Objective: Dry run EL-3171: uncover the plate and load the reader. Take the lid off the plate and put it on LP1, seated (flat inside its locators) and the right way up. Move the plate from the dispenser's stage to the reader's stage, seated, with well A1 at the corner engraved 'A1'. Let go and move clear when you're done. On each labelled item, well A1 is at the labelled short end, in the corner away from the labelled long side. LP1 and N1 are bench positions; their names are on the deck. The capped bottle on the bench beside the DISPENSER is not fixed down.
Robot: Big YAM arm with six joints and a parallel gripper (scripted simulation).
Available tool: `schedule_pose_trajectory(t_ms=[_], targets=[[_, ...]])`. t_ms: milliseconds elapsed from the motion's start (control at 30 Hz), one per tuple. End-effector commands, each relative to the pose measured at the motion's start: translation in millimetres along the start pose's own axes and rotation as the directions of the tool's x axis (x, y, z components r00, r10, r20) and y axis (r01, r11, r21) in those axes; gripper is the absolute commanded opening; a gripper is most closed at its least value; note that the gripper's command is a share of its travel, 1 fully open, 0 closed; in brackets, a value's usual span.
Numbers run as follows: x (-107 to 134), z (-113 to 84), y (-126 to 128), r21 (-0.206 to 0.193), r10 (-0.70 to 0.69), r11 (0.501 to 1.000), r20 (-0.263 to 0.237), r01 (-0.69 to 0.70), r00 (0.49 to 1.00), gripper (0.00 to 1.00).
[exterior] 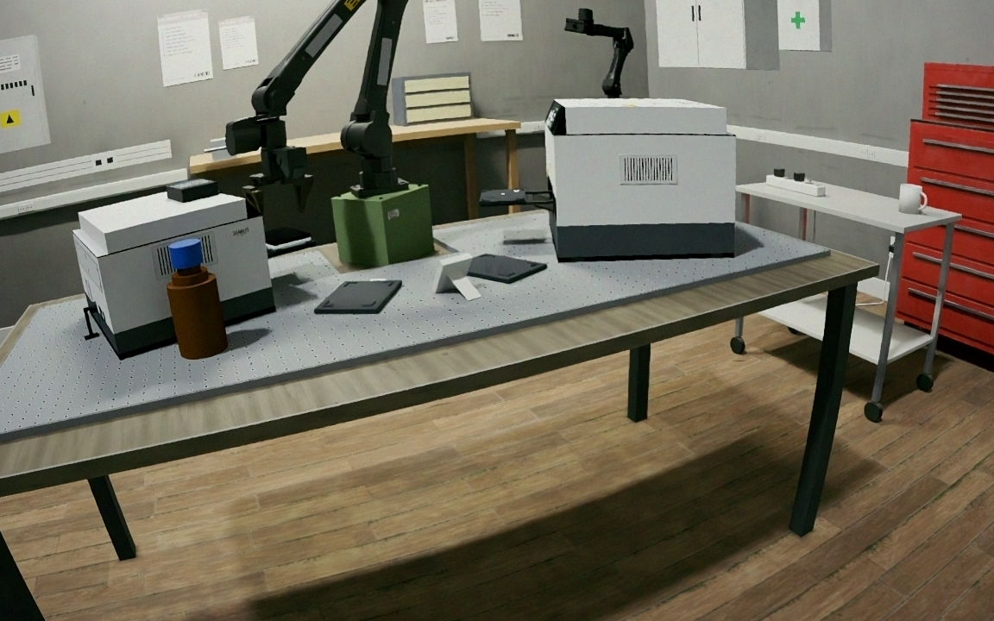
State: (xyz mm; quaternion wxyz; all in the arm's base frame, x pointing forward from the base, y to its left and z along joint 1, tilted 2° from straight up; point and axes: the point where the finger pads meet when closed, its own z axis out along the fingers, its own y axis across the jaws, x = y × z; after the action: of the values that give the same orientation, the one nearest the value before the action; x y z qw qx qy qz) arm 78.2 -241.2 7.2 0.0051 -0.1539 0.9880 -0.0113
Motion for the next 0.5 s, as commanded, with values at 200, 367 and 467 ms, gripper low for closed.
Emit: schedule_pose_trajectory(t_ms=[200,367,467], targets=[[6,-65.8,-37,0.092,0.002,0.996,0.003,-0.003,1.000,1.00],[7,-84.8,-35,0.094,0.002,0.996,0.003,-0.002,1.000,1.00],[4,-72.0,-31,0.081,0.002,0.997,0.004,-0.002,1.000,1.00]])
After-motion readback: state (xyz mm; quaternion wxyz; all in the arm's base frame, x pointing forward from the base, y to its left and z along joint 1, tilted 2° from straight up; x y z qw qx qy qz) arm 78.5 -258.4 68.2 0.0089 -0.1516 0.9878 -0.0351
